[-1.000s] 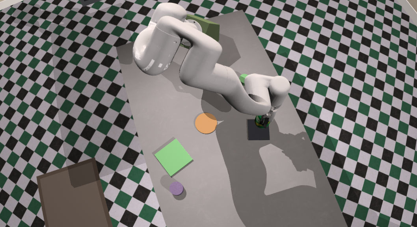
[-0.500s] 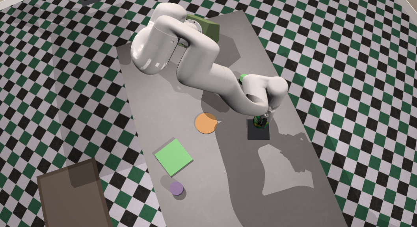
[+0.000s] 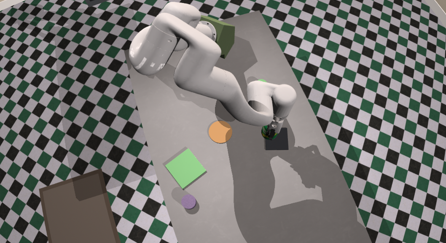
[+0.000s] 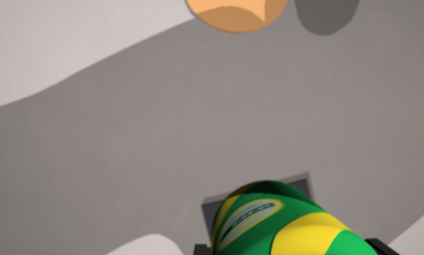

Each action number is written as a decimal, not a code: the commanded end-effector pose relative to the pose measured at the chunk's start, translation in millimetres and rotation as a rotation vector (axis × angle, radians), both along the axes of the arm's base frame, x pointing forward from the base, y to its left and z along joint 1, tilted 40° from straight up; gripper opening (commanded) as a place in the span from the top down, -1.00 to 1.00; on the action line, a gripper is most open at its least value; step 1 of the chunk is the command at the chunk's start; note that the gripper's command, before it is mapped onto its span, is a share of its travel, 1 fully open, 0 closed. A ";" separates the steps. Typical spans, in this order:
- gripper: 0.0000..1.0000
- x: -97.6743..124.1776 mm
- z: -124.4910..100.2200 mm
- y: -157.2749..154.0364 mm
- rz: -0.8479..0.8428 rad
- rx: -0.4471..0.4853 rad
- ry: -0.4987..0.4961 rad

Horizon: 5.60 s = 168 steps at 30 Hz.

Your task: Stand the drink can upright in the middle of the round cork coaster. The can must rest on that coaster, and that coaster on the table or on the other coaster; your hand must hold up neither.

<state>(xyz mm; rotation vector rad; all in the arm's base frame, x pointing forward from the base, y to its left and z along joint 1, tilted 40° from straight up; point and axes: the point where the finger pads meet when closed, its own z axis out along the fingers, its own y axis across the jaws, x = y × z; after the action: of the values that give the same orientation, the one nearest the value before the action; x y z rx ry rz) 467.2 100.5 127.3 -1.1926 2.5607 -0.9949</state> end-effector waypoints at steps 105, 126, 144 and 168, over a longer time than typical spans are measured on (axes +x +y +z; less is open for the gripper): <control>1.00 -94.2 -39.7 -204.9 0.003 -0.004 -0.008; -1.00 -93.8 -40.6 -205.5 0.003 -0.004 -0.008; -1.00 -93.8 -40.6 -205.5 0.003 -0.004 -0.008; -1.00 -108.3 -9.6 -185.6 0.001 -0.008 -0.011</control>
<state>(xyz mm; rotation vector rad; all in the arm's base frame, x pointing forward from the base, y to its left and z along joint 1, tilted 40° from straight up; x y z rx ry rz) 364.8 -93.0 105.9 -1.1866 2.5476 -1.0135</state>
